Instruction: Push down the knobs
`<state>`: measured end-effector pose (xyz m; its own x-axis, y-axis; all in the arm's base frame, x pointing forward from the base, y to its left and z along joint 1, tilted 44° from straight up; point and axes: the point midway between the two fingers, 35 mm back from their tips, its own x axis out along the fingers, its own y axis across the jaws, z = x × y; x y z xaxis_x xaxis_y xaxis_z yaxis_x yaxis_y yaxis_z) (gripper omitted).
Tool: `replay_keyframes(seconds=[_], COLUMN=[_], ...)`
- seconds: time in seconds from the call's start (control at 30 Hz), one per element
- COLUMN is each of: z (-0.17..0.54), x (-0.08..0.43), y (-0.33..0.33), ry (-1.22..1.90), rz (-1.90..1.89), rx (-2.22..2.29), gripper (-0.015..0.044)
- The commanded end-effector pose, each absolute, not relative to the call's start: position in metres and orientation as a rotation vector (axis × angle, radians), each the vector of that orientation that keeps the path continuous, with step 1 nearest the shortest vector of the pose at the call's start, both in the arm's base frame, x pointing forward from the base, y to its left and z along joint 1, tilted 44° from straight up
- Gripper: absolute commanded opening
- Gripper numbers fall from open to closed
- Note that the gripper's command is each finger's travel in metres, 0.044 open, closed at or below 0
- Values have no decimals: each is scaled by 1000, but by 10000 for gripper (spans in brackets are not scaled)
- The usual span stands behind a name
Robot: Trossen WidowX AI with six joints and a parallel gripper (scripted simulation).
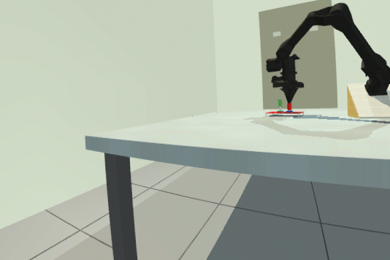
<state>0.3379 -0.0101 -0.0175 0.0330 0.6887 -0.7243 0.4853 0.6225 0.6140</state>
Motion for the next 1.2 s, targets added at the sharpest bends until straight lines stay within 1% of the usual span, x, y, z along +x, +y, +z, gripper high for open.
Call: replay_keyframes(seconds=[0.0, 0.43, 0.7, 0.97, 1.17], z=[-19, -4, -8, -3, 11], x=[340, 339, 338, 347, 373], y=[-7, -21, -17, -32, -61], ry=[1625, 1625, 1630, 1611, 1620], rz=[229, 228, 226, 193, 219], rx=[980, 980, 990, 996, 981], gripper=[0, 0, 210, 0, 0])
